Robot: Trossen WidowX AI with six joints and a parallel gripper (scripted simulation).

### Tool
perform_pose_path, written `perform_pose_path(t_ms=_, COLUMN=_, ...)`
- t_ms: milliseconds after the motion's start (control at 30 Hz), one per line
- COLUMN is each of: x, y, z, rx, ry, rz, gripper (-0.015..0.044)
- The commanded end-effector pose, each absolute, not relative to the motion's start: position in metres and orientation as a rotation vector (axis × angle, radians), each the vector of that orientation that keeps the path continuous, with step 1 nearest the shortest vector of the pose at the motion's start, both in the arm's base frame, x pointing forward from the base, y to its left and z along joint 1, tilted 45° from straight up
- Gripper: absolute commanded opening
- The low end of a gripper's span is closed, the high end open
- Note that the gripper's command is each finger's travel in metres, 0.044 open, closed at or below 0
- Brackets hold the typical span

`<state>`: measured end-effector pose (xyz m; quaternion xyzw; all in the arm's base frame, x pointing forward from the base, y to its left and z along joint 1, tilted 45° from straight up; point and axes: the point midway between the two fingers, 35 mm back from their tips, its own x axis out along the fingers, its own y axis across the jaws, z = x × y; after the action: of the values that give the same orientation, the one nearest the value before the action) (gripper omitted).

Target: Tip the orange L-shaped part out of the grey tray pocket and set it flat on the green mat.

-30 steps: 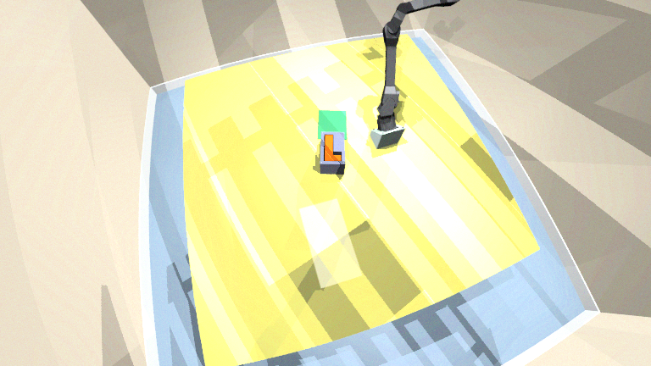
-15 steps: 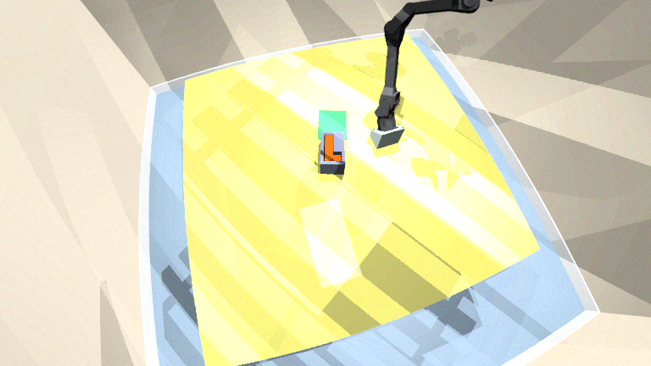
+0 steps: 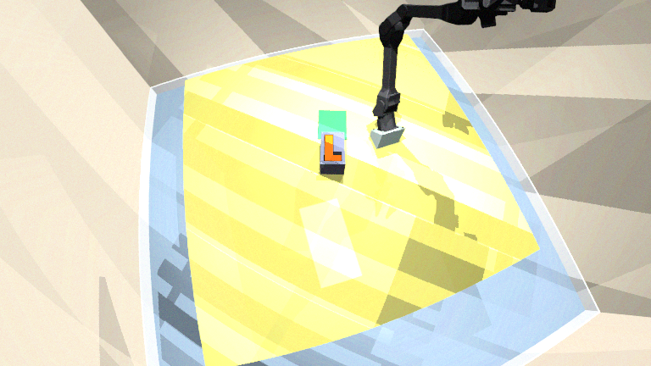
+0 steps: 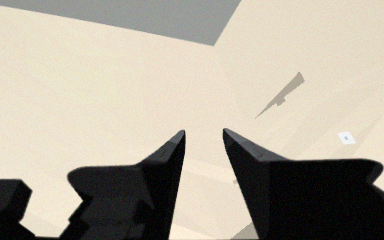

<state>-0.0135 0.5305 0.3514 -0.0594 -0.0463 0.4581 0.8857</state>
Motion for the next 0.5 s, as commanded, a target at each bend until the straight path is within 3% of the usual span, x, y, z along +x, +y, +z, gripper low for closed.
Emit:
perform_pose_path(t_ms=0, x=0.039, y=0.534, z=0.298, rx=-0.242, ry=0.023, rz=0.909, gripper=0.0180)
perform_pose_path(t_ms=467, x=0.202, y=0.464, z=0.160, rx=-0.387, ry=0.484, rz=0.545, gripper=0.0180)
